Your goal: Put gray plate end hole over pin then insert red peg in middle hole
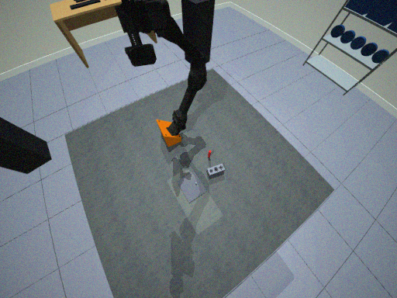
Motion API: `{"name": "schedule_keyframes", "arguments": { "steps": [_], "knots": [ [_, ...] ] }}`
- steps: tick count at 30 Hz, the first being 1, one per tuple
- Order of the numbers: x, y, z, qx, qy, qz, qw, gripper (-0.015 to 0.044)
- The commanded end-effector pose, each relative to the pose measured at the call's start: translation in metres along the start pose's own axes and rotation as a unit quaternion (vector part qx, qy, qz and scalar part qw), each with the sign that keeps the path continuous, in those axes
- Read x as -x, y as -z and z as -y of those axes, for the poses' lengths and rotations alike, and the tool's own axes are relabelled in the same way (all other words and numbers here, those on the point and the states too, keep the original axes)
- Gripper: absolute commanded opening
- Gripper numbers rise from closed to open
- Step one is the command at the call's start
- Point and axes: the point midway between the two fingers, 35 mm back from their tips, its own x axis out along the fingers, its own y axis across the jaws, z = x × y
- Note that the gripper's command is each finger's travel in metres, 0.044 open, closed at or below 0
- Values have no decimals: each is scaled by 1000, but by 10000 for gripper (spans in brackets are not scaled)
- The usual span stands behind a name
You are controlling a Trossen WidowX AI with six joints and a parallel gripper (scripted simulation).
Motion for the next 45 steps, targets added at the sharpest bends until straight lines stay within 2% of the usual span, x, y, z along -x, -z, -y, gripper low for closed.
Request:
{"name": "schedule_keyframes", "arguments": {
  "steps": [1, 4, 9, 14, 22, 29, 36, 41, 45],
  "knots": [
    [0, 0, 0, 0, 0, 0, 1000, 426],
    [-19, -6, -19, -14, -26, 7, 1000, 440],
    [-71, -33, -88, -54, -117, 27, 991, 440],
    [-106, -58, -161, -60, -213, 33, 975, 440],
    [-125, -109, -296, -41, -389, 42, 919, 440],
    [-100, -154, -411, 4, -550, 55, 833, 440],
    [-37, -192, -505, 69, -698, 72, 709, 440],
    [14, -208, -546, 112, -777, 84, 614, 440],
    [20, -209, -548, 114, -780, 84, 610, 440]
  ]
}}
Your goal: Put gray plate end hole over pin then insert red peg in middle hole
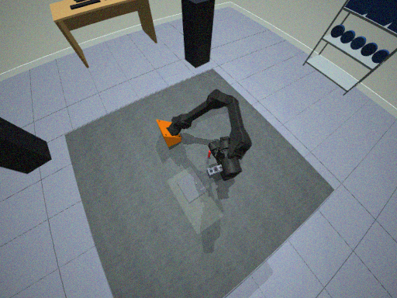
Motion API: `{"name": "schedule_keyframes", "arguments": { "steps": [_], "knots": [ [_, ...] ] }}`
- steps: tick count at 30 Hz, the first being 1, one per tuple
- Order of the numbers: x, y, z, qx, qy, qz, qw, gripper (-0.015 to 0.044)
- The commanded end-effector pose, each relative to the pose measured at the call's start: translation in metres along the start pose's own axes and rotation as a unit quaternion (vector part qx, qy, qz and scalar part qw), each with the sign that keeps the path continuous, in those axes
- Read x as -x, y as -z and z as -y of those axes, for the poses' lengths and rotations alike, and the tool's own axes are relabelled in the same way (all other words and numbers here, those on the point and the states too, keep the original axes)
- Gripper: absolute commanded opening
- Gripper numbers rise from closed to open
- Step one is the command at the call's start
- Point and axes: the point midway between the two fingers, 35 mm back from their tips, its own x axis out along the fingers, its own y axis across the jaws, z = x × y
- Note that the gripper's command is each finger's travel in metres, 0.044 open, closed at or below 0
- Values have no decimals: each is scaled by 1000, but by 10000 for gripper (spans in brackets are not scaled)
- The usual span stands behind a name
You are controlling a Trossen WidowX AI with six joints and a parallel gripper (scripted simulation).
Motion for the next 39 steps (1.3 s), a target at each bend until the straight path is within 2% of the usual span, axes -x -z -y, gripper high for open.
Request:
{"name": "schedule_keyframes", "arguments": {
  "steps": [1, 6, 39],
  "knots": [
    [-8, 1, -4, 1, -7, -3, 1000, 440],
    [-62, 0, -6, 2, -7, -2, 1000, 440],
    [-114, -1, -9, 2, -7, -2, 1000, 440]
  ]
}}
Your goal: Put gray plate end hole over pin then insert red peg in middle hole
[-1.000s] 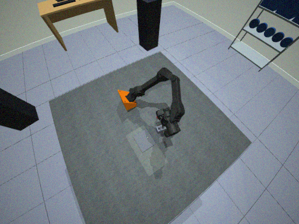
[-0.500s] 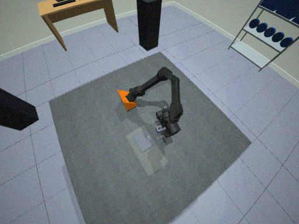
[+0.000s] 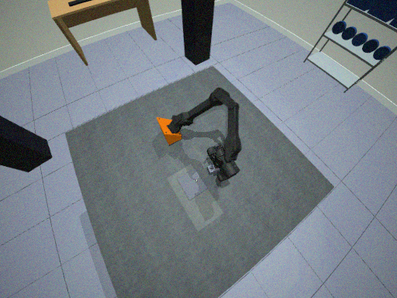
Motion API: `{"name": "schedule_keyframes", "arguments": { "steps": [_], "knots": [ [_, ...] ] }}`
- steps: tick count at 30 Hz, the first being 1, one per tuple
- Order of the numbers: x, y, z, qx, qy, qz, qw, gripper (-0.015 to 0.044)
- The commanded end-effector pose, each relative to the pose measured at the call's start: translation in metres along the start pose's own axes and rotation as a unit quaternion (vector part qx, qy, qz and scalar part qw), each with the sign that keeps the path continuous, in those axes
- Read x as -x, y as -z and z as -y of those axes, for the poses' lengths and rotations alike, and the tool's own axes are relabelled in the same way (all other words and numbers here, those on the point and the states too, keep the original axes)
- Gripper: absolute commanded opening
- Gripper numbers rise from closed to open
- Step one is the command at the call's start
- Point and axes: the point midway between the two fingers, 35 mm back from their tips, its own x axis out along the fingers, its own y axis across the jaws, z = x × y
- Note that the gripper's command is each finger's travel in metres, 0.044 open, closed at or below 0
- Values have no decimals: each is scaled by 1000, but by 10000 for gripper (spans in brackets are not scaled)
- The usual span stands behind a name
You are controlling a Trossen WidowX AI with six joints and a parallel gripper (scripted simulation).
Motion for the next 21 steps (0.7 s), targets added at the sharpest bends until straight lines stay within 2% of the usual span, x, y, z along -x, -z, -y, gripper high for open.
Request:
{"name": "schedule_keyframes", "arguments": {
  "steps": [1, 16, 21],
  "knots": [
    [-7, -1, -1, -2, -2, 2, 1000, 440],
    [-28, -1, -3, -2, -3, 3, 1000, 440],
    [-28, -1, -3, -2, -3, 3, 1000, 309]
  ]
}}
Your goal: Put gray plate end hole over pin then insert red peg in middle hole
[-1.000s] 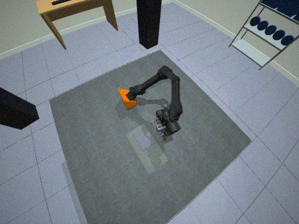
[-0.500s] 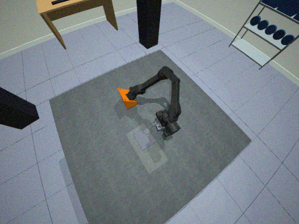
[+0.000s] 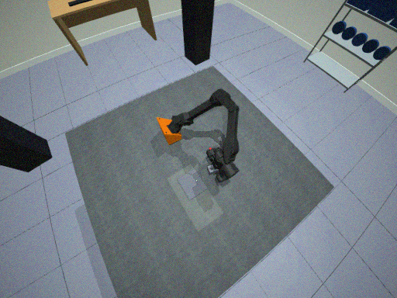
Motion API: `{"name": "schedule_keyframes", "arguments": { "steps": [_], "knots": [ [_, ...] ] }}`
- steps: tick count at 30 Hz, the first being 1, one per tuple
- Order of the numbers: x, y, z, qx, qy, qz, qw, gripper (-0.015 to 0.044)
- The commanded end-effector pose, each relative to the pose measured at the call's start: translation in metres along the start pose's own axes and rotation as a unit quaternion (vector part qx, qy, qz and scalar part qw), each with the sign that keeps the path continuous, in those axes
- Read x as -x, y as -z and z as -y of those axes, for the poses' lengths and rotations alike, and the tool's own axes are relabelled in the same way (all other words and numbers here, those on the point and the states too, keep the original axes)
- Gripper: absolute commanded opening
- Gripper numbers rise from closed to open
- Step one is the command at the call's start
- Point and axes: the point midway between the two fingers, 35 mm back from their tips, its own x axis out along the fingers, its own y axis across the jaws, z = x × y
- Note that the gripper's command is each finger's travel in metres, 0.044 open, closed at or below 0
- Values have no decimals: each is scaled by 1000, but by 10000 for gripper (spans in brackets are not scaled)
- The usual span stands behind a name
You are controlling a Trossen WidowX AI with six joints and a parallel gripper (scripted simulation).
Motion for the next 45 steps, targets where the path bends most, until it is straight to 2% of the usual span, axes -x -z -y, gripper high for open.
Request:
{"name": "schedule_keyframes", "arguments": {
  "steps": [1, 6, 11, 16, 45],
  "knots": [
    [-1, -1, 0, -2, -1, 2, 1000, 282],
    [-1, -1, 0, -2, -1, 2, 1000, 151],
    [-1, -1, 0, -2, -1, 2, 1000, 118],
    [6, 0, 1, -2, 0, 1, 1000, 0],
    [97, 2, 2, -5, 1, -5, 1000, 0]
  ]
}}
